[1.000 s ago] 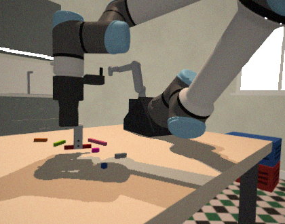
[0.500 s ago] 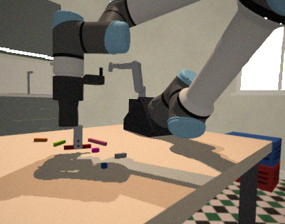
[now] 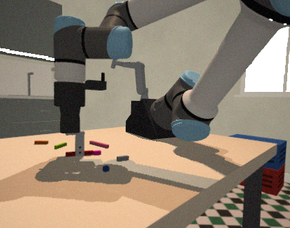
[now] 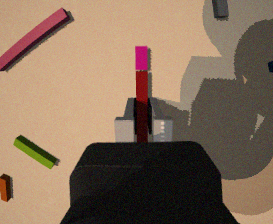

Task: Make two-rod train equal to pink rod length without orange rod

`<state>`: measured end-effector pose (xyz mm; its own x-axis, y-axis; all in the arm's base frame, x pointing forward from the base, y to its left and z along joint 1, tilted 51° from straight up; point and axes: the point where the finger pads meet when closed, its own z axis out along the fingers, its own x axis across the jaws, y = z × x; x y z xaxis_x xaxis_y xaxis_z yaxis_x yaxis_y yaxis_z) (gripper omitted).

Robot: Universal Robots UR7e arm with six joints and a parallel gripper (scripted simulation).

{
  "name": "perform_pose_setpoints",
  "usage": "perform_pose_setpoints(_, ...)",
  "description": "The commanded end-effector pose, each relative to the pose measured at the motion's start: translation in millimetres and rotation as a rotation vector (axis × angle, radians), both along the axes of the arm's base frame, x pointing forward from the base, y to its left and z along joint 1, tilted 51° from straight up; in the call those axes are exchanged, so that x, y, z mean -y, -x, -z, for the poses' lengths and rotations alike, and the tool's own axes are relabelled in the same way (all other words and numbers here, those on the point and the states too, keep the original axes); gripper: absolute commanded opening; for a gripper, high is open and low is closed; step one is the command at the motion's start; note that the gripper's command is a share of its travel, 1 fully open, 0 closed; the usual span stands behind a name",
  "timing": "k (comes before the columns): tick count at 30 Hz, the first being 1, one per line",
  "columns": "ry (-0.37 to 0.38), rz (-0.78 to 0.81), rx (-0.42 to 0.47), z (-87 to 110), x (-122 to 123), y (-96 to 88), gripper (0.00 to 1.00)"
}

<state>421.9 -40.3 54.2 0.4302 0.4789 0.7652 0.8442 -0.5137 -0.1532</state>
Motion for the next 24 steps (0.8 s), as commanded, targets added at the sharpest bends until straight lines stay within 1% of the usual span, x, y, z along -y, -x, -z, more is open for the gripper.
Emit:
perform_pose_setpoints(1,-0.002,0.001,-0.001,2.0,-2.3,-0.4,0.24)
perform_pose_setpoints(24,0.001,0.002,0.0,1.2,-0.5,-1.0,0.24)
